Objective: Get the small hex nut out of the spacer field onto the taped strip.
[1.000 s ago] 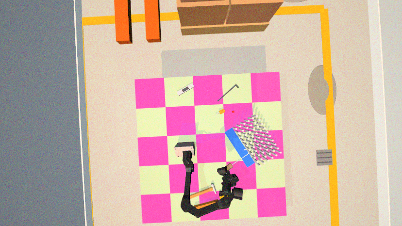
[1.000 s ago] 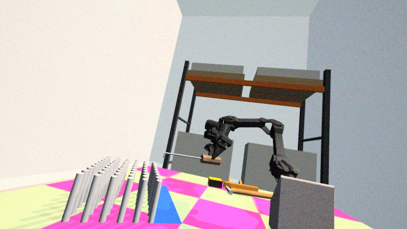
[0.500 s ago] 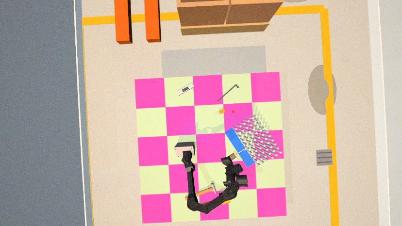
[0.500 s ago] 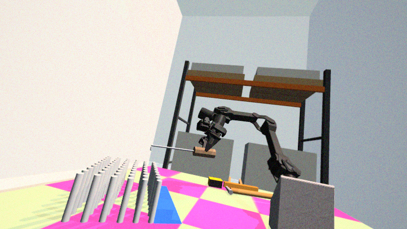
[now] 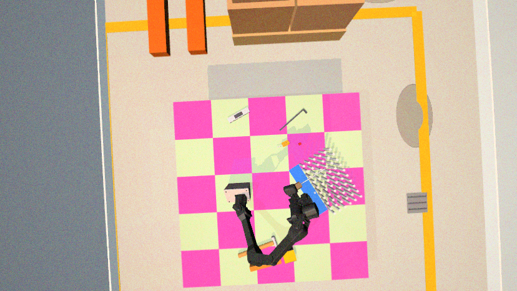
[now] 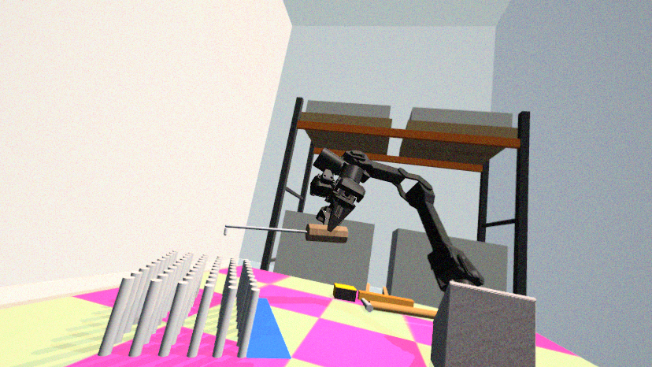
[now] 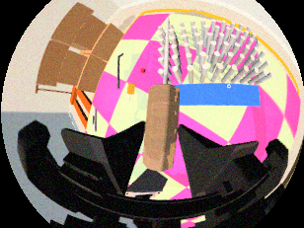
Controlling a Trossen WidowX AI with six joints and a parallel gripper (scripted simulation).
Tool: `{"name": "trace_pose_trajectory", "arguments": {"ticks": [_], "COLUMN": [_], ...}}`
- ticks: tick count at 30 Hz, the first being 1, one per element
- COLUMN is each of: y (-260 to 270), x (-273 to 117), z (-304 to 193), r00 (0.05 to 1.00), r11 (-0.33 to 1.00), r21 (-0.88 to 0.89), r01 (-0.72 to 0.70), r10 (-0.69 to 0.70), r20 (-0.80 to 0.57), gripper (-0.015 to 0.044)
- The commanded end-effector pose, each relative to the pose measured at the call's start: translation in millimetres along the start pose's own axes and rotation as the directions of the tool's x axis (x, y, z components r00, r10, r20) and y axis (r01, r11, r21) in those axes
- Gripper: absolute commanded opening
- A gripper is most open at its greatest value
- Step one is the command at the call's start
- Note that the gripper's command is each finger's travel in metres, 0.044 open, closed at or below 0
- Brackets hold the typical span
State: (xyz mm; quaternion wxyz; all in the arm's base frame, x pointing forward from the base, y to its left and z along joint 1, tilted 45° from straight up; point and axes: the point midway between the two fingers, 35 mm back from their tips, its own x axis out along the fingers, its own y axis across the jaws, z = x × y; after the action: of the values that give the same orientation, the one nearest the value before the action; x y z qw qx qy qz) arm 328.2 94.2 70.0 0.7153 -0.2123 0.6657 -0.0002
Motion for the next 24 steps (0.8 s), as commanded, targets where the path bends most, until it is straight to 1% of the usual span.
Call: {"name": "trace_pose_trajectory", "arguments": {"ticks": [1,12,24], "y": [24,100,182], "x": [4,18,37], "z": [5,5,-15], "r00": [1.000,0.999,0.996], "r11": [1.000,0.996,0.985], "r21": [0.020,0.079,0.145], "r01": [0.005,0.038,0.091], "r10": [-0.005,-0.036,-0.089], "r20": [-0.004,-0.021,-0.020], "gripper": [0.0000,0.0000,0.0000]}}
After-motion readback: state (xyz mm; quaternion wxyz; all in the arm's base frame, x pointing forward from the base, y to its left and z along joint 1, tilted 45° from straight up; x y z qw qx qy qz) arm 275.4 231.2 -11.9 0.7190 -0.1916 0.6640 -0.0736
